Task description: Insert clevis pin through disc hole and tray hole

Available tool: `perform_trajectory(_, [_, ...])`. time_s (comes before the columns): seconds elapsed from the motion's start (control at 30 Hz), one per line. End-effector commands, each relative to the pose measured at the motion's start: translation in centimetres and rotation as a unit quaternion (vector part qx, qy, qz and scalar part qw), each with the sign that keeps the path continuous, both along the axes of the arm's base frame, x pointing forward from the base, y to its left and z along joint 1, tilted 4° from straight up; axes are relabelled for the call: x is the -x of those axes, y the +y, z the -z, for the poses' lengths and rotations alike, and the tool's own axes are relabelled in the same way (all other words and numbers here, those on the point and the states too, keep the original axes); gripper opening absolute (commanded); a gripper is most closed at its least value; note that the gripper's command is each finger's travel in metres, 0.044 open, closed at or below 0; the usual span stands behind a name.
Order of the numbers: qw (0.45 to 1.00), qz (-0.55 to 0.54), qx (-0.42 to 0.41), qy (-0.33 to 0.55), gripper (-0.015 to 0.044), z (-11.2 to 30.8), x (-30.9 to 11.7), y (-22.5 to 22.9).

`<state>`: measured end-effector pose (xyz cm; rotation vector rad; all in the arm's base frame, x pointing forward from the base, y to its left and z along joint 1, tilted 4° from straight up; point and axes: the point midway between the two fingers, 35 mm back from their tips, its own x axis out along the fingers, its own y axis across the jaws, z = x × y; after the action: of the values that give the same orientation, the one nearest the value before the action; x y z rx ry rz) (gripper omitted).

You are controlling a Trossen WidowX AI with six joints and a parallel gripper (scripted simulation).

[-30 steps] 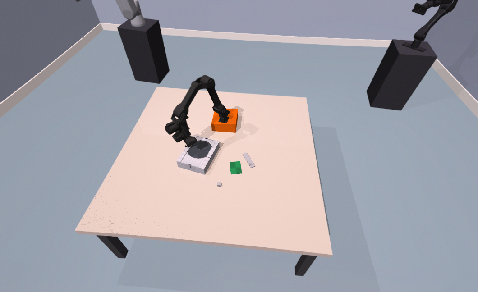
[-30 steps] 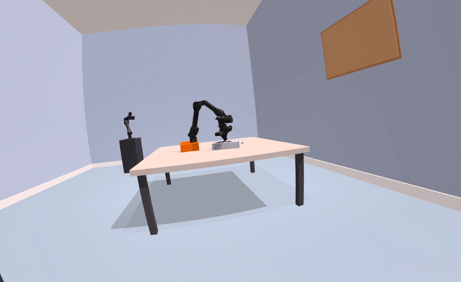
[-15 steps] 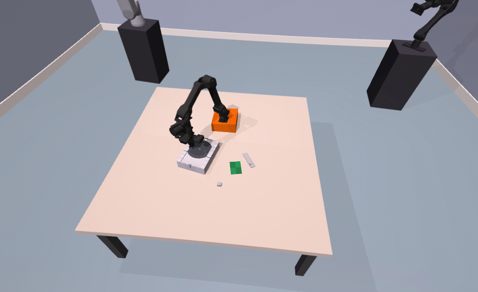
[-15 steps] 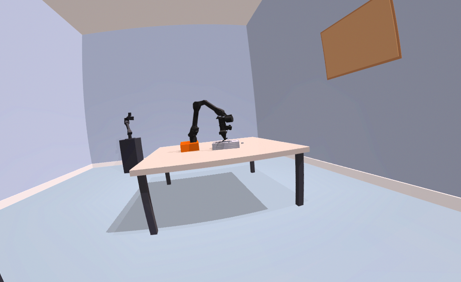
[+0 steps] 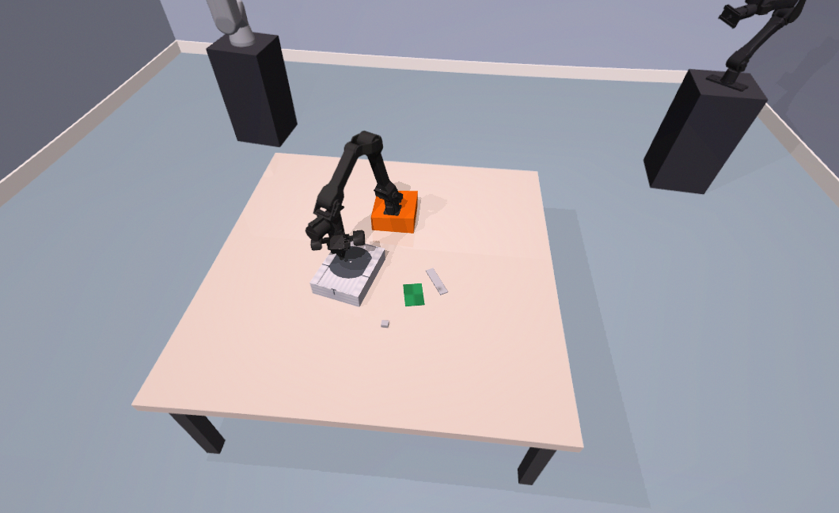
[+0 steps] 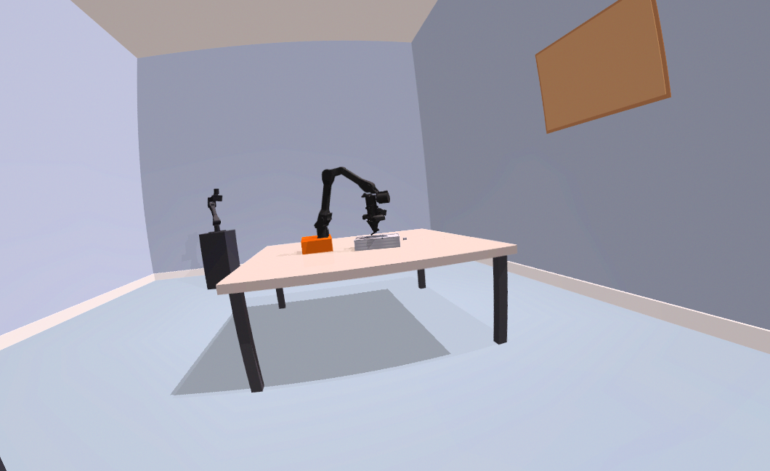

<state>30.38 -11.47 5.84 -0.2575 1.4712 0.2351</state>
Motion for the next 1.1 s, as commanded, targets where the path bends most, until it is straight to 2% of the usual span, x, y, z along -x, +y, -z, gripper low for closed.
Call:
perform_trajectory(0.0, [0.996,-0.083,0.015,0.004,0.0,-0.3,0.1,0.6])
perform_trajectory(0.37, [0.962,-0.268,0.042,0.019,0.0,-0.6,0.3,2.2])
perform_trajectory(0.77, [0.887,-0.456,0.065,0.038,0.0,-0.8,0.6,3.7])
perform_trajectory(1.07, [0.882,-0.465,0.065,0.037,0.0,-0.9,0.6,3.9])
